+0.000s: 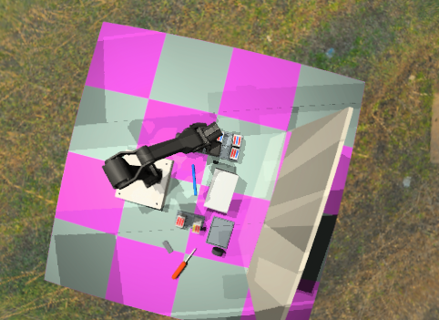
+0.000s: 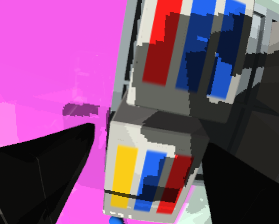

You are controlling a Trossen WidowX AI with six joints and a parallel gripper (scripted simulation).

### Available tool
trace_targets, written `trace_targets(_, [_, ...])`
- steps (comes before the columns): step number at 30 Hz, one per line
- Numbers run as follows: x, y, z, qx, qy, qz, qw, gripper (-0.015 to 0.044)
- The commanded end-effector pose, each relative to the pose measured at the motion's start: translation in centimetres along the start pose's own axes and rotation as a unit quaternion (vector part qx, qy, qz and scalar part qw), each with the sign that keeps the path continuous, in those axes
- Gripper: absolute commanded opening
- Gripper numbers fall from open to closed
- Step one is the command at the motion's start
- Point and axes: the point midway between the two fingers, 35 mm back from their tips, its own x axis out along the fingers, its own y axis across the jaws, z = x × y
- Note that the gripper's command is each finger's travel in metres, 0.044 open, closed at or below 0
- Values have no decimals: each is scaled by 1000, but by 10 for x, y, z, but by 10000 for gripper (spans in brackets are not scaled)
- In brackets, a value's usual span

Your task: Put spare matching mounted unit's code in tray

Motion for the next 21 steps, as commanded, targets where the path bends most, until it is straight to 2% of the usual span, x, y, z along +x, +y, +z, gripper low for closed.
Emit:
trace_targets(1, [2,2,-1,4,1,3,1000,300])
trace_targets(5, [2,2,-1,4,1,3,1000,300])
trace_targets(10, [1,1,-1,0,1,1,1000,169])
trace_targets(18, [1,1,-1,0,1,1,1000,115])
trace_targets(21, [1,1,-1,0,1,1,1000,37])
